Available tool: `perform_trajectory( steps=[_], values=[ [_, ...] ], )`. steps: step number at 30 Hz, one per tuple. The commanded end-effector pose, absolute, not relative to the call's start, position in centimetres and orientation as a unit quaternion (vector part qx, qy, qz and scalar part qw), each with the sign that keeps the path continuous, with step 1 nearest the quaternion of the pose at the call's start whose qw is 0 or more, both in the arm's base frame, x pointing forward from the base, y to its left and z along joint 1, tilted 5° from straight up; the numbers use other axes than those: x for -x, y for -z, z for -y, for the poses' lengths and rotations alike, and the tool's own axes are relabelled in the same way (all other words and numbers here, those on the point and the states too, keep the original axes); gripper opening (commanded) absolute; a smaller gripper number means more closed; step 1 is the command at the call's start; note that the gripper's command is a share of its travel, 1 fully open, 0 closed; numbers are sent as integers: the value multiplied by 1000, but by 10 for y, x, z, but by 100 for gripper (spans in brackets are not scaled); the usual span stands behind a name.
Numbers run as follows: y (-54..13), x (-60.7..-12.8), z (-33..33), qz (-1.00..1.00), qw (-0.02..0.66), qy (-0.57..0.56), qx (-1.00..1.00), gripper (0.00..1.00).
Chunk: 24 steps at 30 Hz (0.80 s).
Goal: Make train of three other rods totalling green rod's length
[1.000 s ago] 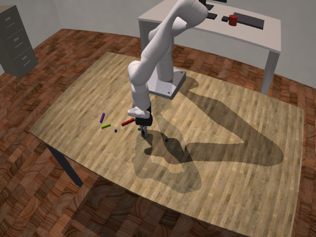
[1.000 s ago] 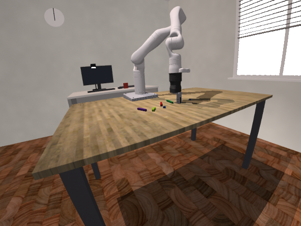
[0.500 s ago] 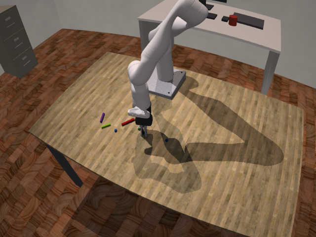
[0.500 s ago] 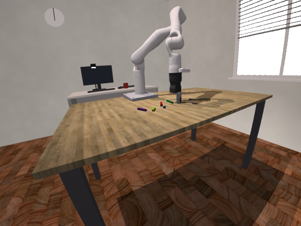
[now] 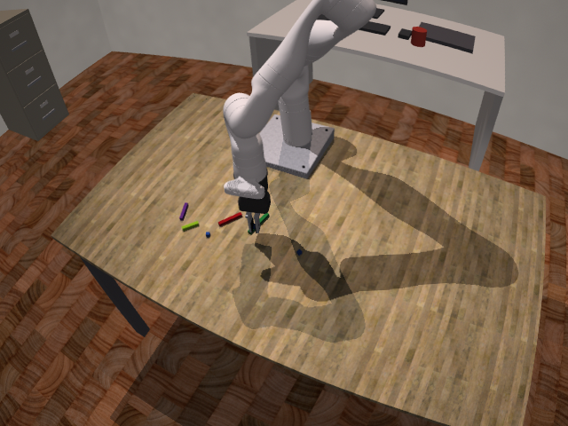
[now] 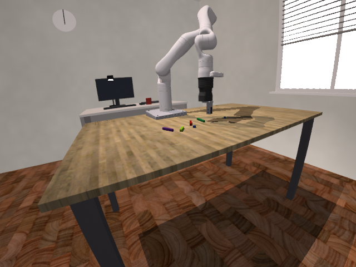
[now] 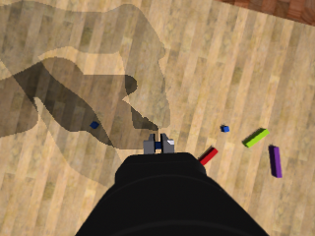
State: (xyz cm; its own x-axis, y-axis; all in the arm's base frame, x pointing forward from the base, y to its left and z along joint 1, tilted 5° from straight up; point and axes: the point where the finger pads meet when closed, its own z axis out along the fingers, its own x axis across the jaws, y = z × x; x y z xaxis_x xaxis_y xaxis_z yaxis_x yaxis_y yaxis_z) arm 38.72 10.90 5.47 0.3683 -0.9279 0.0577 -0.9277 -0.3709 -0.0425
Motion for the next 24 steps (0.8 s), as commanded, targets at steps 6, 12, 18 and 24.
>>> perform_trajectory(
  steps=[6,12,18,24],
  values=[
    [-93,-388,-122,-553,14,38,832,24],
    [-112,-387,-122,-553,14,38,832,24],
    [-114,-387,-122,-553,14,38,832,24],
    [-114,-387,-122,-553,14,38,832,24]
  ],
)
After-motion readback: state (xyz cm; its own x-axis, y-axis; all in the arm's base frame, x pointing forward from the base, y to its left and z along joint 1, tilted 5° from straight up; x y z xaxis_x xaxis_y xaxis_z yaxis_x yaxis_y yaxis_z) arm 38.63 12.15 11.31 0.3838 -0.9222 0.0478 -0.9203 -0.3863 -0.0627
